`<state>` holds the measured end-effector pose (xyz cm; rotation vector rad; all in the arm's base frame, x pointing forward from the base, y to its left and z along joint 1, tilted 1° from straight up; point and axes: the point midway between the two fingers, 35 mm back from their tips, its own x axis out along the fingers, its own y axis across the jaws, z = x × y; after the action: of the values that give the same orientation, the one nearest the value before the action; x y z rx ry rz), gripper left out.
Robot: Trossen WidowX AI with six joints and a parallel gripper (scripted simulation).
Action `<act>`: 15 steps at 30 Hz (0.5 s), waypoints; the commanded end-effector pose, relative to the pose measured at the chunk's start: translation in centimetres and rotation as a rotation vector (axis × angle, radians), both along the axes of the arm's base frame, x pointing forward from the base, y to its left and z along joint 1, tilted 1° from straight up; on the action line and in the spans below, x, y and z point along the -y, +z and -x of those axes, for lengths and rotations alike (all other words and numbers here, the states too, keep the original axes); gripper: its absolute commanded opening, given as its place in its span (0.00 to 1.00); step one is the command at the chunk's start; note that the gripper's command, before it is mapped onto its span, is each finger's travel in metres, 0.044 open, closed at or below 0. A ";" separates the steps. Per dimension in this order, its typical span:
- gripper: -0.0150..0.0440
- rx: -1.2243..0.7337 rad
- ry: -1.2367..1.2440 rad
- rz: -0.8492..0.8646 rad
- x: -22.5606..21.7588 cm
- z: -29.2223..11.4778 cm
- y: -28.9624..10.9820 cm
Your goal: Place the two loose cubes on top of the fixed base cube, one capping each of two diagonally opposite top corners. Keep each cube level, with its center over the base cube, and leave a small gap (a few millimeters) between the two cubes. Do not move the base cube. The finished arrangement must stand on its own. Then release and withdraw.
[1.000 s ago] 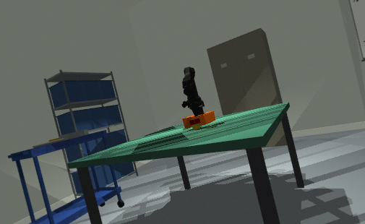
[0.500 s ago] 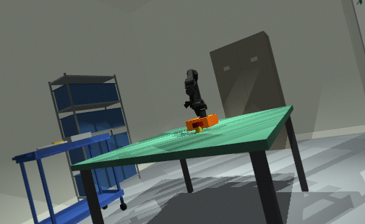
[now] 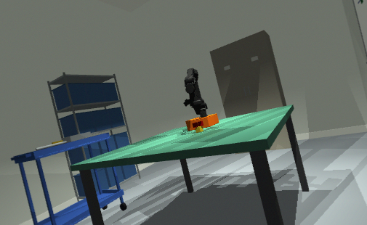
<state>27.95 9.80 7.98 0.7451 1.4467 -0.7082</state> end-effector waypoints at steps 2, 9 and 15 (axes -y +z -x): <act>0.93 -0.001 -0.001 -0.002 -2.2 0.4 0.1; 0.93 -0.004 -0.001 -0.009 -10.2 3.6 0.5; 0.93 -0.004 -0.001 -0.009 -10.2 3.6 0.5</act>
<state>24.36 19.64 8.26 0.7385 1.4568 -0.7021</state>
